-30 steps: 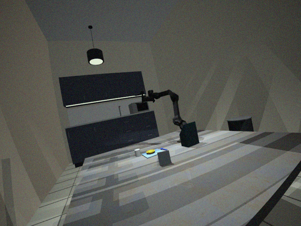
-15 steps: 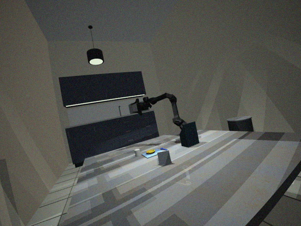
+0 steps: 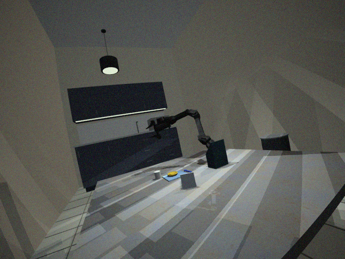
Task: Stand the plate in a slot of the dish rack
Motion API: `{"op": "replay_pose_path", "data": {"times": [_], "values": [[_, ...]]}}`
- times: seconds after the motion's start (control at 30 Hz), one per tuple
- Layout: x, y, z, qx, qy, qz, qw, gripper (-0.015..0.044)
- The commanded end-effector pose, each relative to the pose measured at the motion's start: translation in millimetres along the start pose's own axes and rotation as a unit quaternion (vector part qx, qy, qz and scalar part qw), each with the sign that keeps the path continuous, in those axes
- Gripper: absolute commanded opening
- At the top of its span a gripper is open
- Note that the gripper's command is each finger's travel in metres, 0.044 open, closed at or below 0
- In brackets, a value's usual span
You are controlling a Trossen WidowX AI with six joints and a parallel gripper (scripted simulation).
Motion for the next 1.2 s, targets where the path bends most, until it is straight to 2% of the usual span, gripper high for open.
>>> {"op": "replay_pose_path", "data": {"times": [0.0,0.57,1.17], "values": [[15.2,-9.7,-19.8,-0.003,0.028,-0.020,0.999,0.0400],[65.2,-37.0,-117.6,-0.012,0.163,-0.098,0.982,0.0400],[84.0,-58.6,-227.0,-0.130,0.320,-0.179,0.921,0.0400]]}}
Point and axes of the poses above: the point midway between the two fingers, 35 mm back from their tips, its own x axis out along the fingers, its own y axis across the jaws, z = x × y, the point moved 2 cm from there along -x, back along the fingers, and after that the axes turned 15 degrees about -x, right-handed, at the moved point
